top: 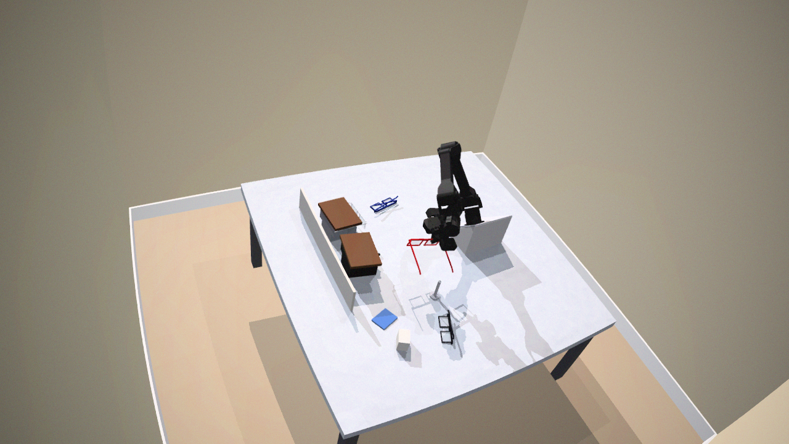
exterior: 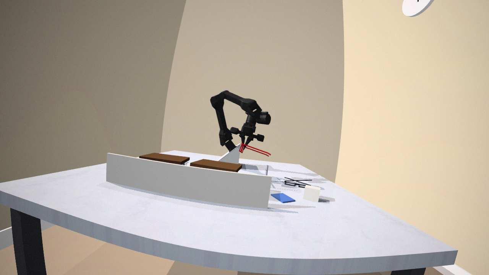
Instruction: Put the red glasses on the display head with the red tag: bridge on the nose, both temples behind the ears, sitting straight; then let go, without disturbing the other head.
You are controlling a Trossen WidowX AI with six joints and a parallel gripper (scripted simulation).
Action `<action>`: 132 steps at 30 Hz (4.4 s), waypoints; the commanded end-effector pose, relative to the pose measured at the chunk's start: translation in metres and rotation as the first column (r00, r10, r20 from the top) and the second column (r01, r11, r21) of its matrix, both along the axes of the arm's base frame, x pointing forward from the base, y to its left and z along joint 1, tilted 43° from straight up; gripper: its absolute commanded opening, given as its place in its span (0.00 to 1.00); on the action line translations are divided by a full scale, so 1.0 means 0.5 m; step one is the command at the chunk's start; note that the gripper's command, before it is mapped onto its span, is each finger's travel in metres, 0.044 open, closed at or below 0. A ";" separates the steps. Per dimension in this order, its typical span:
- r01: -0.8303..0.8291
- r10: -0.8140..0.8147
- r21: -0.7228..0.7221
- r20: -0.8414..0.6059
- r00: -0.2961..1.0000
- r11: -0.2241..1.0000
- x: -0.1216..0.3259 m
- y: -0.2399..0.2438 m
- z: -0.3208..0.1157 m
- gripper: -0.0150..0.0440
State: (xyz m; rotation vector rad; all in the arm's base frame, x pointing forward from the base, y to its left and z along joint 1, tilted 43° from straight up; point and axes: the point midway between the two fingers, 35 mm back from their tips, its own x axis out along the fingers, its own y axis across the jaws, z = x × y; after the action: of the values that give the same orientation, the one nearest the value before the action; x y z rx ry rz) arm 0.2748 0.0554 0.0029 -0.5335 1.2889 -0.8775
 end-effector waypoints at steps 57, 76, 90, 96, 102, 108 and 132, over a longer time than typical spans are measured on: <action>0.618 -0.740 0.600 0.671 -0.043 0.508 0.013 -0.098 -0.051 0.25; 0.614 -0.743 0.604 0.668 -0.043 0.508 0.014 -0.126 -0.078 0.25; 0.614 -0.742 0.604 0.669 -0.043 0.508 0.011 -0.145 -0.093 0.25; 0.614 -0.742 0.604 0.669 -0.044 0.508 0.018 -0.147 -0.092 0.25; 0.606 -0.742 0.608 0.669 -0.043 0.513 0.033 -0.153 -0.090 0.25; 0.602 -0.743 0.612 0.668 -0.044 0.514 0.046 -0.158 -0.088 0.25; 0.605 -0.744 0.611 0.667 -0.045 0.511 0.104 -0.175 -0.079 0.25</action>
State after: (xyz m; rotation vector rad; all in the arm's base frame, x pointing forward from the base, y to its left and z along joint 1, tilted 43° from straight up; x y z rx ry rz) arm 0.3201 -0.0308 -0.0385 0.8589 0.4116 -1.6075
